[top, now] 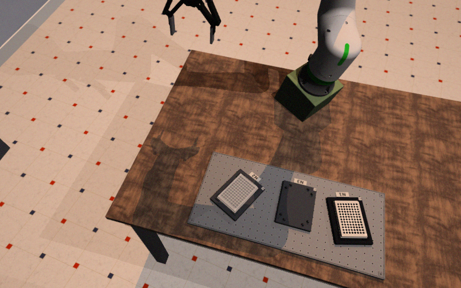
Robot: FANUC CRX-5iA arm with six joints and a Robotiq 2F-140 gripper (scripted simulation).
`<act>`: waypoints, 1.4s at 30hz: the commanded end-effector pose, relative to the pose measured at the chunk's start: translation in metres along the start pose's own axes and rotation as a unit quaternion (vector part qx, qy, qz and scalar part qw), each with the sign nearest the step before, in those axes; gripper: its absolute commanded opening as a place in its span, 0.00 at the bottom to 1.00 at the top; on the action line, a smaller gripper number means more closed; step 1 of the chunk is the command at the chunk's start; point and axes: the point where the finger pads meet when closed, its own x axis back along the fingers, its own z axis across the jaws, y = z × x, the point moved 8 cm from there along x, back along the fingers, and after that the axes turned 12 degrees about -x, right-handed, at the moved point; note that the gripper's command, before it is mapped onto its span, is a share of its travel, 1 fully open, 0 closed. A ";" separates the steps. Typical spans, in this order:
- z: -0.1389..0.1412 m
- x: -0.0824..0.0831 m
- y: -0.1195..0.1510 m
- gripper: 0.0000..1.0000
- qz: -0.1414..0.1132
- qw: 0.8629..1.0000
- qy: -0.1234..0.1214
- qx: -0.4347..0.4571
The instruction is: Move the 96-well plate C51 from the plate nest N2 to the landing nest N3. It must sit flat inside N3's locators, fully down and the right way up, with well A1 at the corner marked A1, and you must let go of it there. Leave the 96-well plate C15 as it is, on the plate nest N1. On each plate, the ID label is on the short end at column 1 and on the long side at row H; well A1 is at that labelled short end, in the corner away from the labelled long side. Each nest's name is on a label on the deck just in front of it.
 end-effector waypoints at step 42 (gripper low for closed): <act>0.123 -0.132 0.217 1.00 0.028 0.816 0.023 0.577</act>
